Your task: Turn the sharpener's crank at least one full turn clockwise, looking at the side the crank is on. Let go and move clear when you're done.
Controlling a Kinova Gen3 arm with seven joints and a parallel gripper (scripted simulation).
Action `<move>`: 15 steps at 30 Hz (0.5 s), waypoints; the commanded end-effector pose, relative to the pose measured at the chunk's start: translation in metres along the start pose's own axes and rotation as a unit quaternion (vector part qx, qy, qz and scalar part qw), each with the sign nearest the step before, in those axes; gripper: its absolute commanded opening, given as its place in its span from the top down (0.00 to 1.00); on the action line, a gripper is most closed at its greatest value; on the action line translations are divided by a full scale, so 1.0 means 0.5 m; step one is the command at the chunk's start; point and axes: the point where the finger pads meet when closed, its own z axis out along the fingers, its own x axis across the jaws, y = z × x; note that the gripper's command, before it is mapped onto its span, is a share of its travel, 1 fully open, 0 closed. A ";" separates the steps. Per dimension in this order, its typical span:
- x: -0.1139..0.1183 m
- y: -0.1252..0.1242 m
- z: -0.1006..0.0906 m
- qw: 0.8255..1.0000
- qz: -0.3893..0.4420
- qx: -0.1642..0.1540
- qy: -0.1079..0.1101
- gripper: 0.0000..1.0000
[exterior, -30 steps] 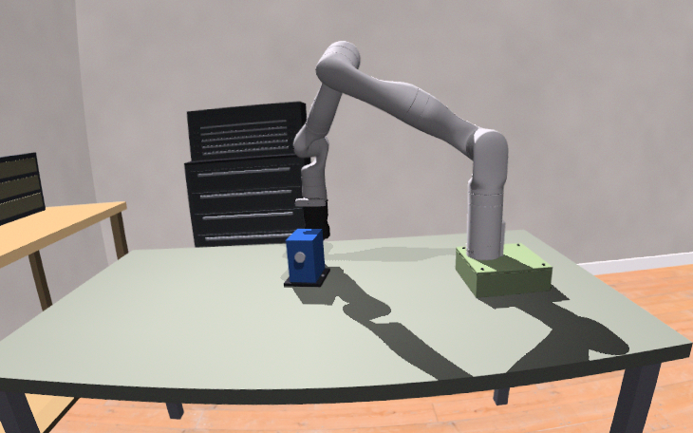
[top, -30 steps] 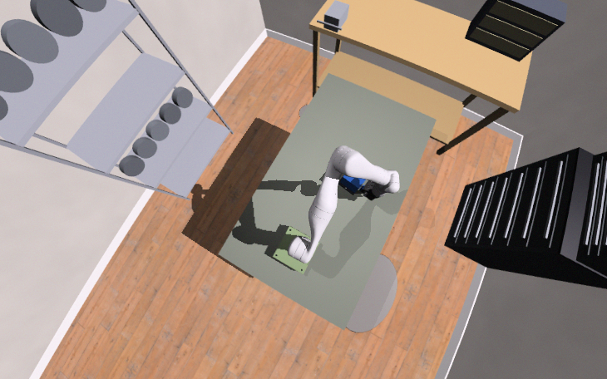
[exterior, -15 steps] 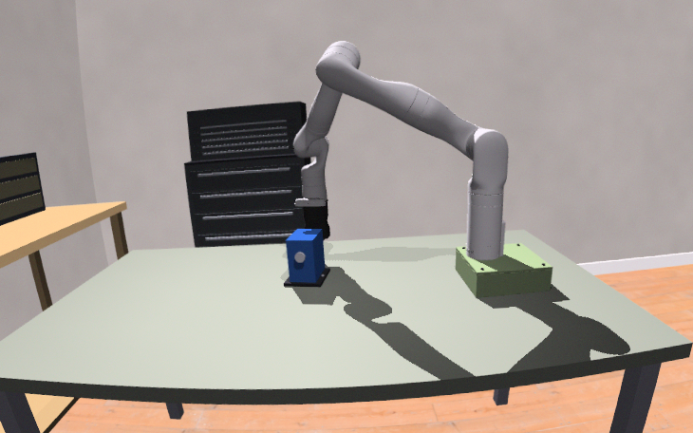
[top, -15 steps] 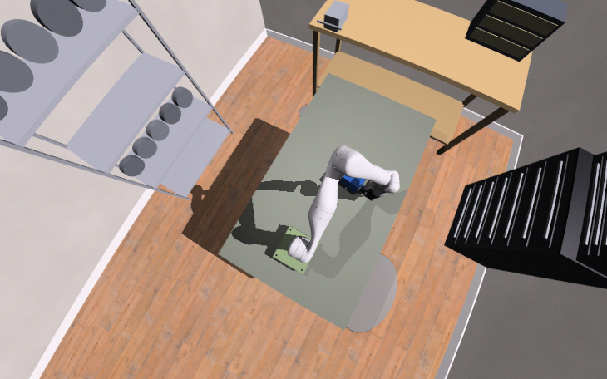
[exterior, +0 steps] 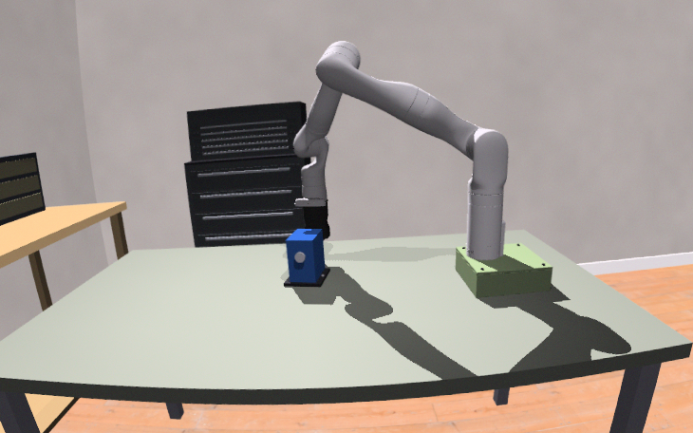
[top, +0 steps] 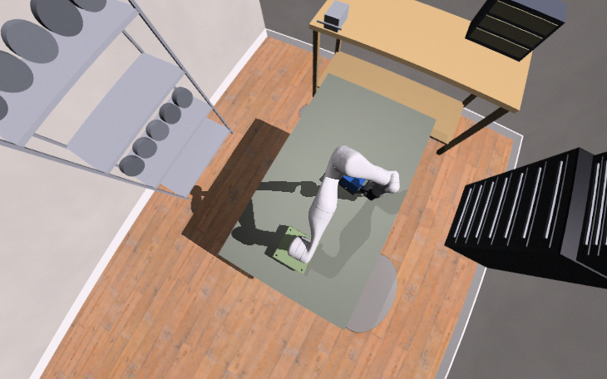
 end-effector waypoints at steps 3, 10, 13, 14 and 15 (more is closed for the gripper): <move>0.000 0.000 -0.002 1.000 0.000 0.000 0.000 1.00; -0.003 0.000 -0.002 1.000 0.000 0.000 0.000 1.00; -0.006 0.000 -0.002 1.000 0.000 0.000 0.000 1.00; -0.008 0.000 -0.002 1.000 0.000 0.000 0.000 1.00; -0.010 0.000 -0.002 1.000 0.000 0.000 0.000 1.00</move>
